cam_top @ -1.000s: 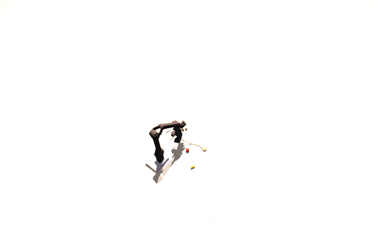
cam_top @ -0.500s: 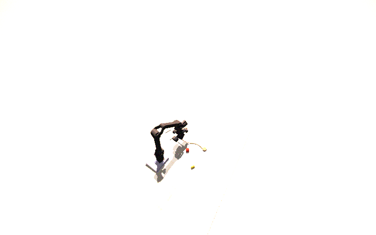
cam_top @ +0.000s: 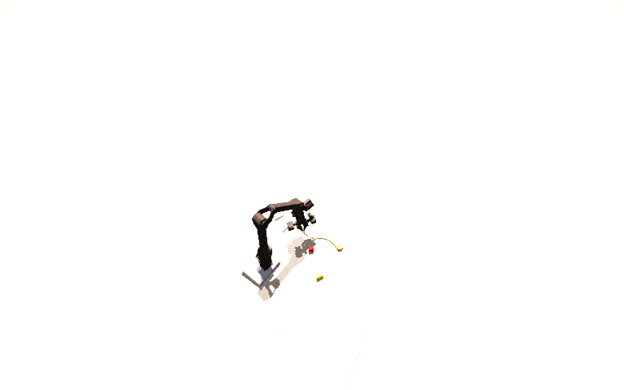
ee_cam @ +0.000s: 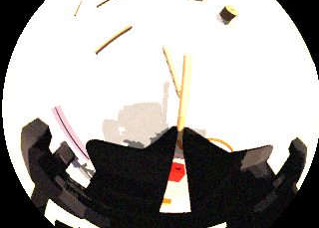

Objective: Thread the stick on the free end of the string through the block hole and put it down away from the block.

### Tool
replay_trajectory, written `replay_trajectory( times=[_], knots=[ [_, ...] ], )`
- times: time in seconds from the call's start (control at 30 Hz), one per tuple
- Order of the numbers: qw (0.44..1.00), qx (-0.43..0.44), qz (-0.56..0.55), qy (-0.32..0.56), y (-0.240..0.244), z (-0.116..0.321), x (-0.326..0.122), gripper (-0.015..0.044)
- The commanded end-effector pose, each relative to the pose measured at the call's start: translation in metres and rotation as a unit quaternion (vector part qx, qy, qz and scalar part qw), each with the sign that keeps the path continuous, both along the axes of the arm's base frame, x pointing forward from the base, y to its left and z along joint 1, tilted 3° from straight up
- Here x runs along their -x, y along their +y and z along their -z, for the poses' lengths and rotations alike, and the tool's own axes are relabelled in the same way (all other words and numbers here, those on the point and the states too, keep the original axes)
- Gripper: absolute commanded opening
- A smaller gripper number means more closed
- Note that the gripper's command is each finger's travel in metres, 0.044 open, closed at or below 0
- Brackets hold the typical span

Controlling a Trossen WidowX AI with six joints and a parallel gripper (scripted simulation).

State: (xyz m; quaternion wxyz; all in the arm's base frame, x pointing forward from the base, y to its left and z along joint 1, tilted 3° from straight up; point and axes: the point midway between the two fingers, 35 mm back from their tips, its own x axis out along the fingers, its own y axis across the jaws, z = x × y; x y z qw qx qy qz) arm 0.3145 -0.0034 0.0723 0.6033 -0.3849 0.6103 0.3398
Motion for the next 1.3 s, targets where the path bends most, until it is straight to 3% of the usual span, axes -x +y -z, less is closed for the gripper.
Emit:
replay_trajectory(
  times=[0.0,0.63,1.27],
  knots=[
    [0.998,-0.002,0.070,0.000,-0.002,0.001,-0.004,0.0000],
    [0.914,-0.009,0.404,-0.022,-0.012,-0.001,-0.020,0.0000],
    [0.722,-0.017,0.690,-0.040,-0.023,-0.001,-0.035,0.0000]
  ],
)
